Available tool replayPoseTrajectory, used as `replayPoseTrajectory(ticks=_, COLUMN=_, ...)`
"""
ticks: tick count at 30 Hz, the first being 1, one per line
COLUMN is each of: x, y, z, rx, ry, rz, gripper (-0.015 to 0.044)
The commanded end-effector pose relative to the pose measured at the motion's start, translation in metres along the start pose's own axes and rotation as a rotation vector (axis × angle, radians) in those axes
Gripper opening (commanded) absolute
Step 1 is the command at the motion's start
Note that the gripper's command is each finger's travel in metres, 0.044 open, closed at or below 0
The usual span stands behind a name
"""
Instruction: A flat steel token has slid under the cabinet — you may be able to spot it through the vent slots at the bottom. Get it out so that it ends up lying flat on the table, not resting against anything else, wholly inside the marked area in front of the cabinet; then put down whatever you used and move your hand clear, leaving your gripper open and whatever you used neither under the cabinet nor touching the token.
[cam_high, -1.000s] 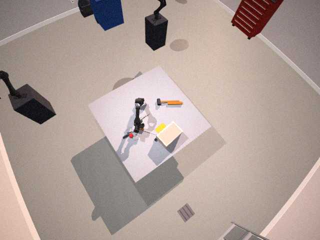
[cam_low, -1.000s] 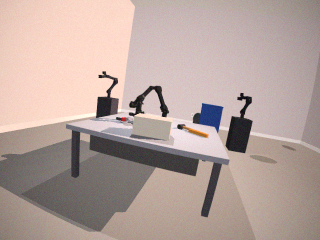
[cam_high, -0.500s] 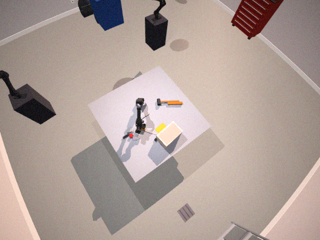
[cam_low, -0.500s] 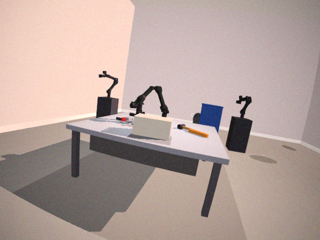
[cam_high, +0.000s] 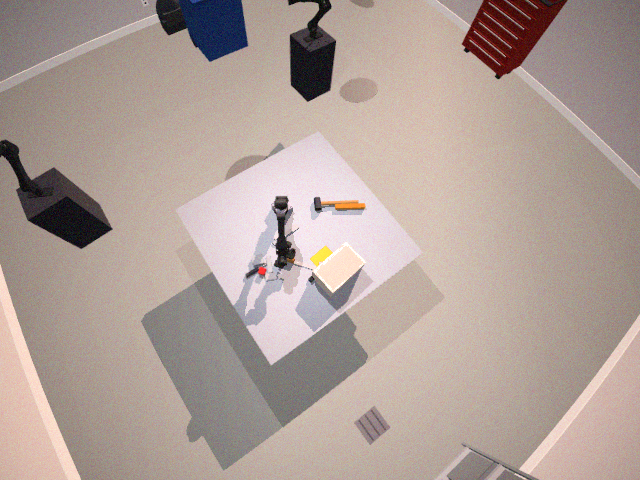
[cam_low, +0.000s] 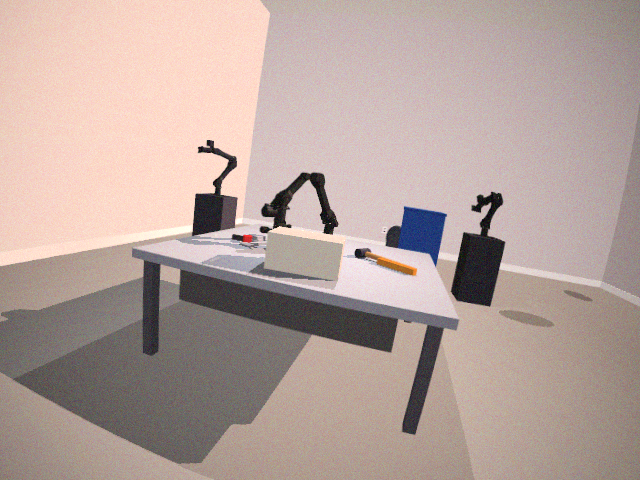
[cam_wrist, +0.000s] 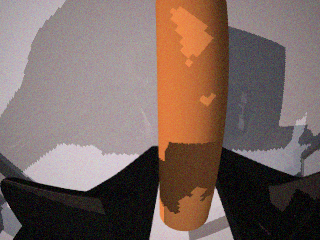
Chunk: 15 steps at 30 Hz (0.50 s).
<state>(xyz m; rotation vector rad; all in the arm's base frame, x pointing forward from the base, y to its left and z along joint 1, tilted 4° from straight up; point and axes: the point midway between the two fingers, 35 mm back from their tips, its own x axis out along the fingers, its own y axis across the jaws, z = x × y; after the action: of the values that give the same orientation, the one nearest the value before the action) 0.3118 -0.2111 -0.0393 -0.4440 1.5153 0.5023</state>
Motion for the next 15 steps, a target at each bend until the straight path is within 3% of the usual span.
replayPoseTrajectory(ticks=1, x=0.000, y=0.000, z=0.009, rx=0.000, ry=0.001, rz=0.001, gripper=0.0000)
replayPoseTrajectory(ticks=15, x=-0.001, y=0.001, z=0.037, rx=0.000, ry=-0.002, rz=0.001, gripper=0.0000)
